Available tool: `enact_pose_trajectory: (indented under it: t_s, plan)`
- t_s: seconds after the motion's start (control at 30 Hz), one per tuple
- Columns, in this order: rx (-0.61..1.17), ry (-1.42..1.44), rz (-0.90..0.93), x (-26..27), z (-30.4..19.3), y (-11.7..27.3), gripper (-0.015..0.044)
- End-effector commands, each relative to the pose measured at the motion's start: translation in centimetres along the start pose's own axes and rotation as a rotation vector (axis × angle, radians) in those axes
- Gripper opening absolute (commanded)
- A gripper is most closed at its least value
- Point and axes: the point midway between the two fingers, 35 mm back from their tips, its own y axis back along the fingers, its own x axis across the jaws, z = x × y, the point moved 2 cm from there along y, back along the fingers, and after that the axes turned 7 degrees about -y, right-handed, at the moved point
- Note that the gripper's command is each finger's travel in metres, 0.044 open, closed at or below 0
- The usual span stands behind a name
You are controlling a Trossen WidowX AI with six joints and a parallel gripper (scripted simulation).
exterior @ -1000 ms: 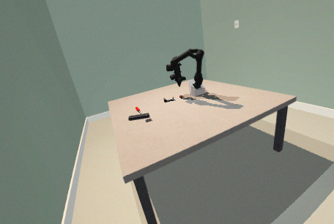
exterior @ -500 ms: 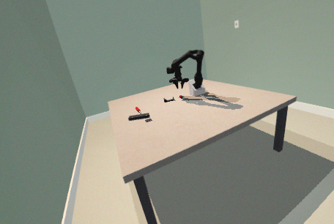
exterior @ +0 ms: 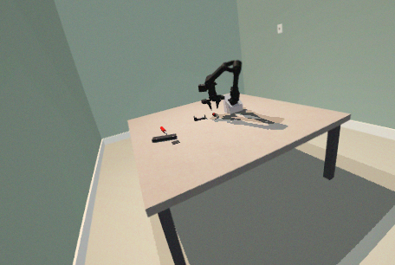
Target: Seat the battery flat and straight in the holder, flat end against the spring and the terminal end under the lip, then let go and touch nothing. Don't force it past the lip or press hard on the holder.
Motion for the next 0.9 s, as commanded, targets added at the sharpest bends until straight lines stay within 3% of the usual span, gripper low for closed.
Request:
enact_pose_trajectory:
  t_s: [0.0, 0.87]
  plan:
    - [-0.008, 0.134, -0.003, 0.1, 0.3, -0.6, 0.0246]
    - [-0.007, 0.133, -0.004, 0.0, 0.3, -3.5, 0.0246]
